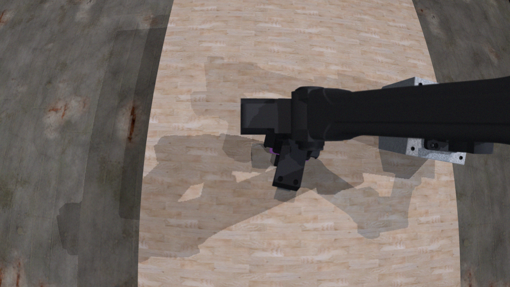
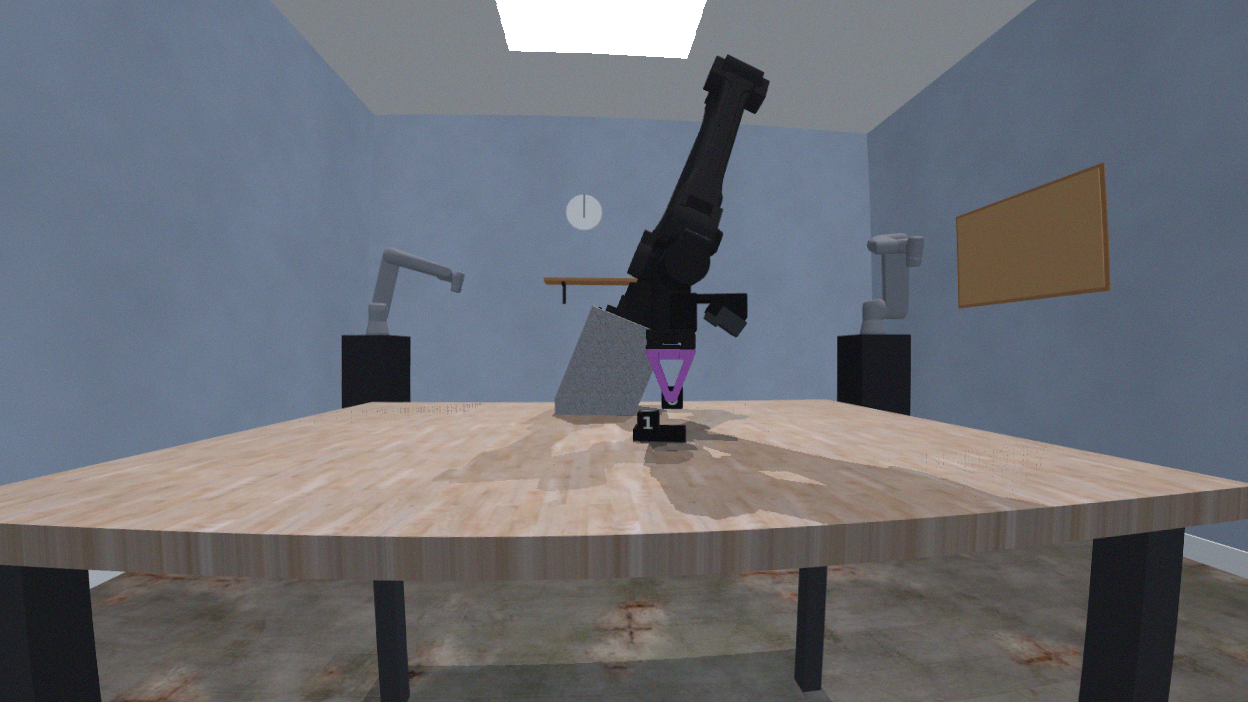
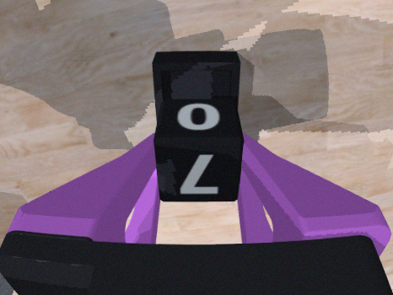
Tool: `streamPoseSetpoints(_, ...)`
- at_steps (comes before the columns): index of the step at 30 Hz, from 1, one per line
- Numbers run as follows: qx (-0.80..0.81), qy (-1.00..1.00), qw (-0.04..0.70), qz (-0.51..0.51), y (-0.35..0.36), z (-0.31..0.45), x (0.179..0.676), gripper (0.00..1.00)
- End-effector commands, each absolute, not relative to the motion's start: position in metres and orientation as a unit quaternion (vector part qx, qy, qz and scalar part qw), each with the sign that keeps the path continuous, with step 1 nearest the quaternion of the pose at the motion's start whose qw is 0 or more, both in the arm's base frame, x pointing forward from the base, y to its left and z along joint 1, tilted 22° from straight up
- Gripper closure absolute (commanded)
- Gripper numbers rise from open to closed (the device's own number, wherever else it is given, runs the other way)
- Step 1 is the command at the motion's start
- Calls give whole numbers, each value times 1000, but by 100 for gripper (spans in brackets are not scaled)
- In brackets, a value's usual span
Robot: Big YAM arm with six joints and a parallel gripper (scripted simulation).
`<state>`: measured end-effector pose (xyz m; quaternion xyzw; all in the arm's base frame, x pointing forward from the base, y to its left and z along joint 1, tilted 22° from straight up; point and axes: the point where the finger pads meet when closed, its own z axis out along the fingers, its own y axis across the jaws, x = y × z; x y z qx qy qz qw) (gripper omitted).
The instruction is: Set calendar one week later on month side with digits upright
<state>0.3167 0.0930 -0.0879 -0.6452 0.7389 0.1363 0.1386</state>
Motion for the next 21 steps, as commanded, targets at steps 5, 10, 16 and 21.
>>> streamPoseSetpoints(5, -640, 743, 142, 134, 93, -86, 316, 74)
streamPoseSetpoints(10, -640, 743, 141, 134, 93, -87, 316, 74)
streamPoseSetpoints(16, -642, 742, 136, 138, 95, -93, 312, 74)
streamPoseSetpoints(21, -642, 742, 136, 138, 96, -96, 312, 74)
